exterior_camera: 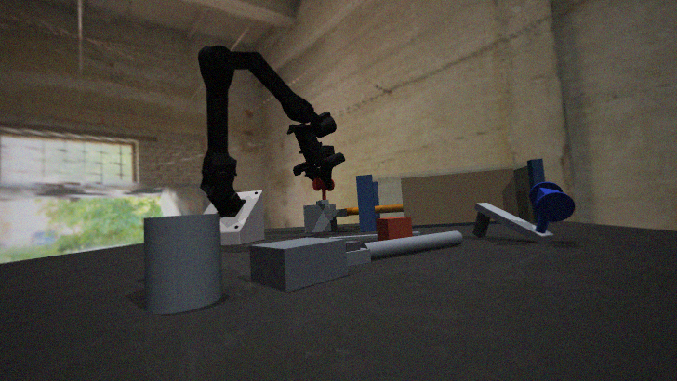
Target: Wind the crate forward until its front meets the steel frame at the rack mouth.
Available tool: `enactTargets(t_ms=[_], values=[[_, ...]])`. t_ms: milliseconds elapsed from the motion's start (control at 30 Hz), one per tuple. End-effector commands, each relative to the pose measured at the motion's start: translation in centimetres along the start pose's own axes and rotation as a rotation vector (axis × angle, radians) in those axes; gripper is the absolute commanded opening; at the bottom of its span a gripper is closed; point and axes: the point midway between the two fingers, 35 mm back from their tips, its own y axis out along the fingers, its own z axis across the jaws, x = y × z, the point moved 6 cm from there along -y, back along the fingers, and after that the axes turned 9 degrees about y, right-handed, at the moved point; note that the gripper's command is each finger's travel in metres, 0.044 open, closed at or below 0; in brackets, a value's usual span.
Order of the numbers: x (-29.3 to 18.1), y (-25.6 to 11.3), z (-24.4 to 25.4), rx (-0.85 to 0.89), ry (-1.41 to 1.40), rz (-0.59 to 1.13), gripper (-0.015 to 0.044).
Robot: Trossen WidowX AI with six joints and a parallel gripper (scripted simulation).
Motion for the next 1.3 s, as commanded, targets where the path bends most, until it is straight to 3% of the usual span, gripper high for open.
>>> enactTargets(t_ms=[0,1267], values=[[0.6,0.5,-0.3,-0.007,0.002,0.003,0.0],[5.4,2.7,-0.7,-0.008,0.003,-0.001,0.0]])
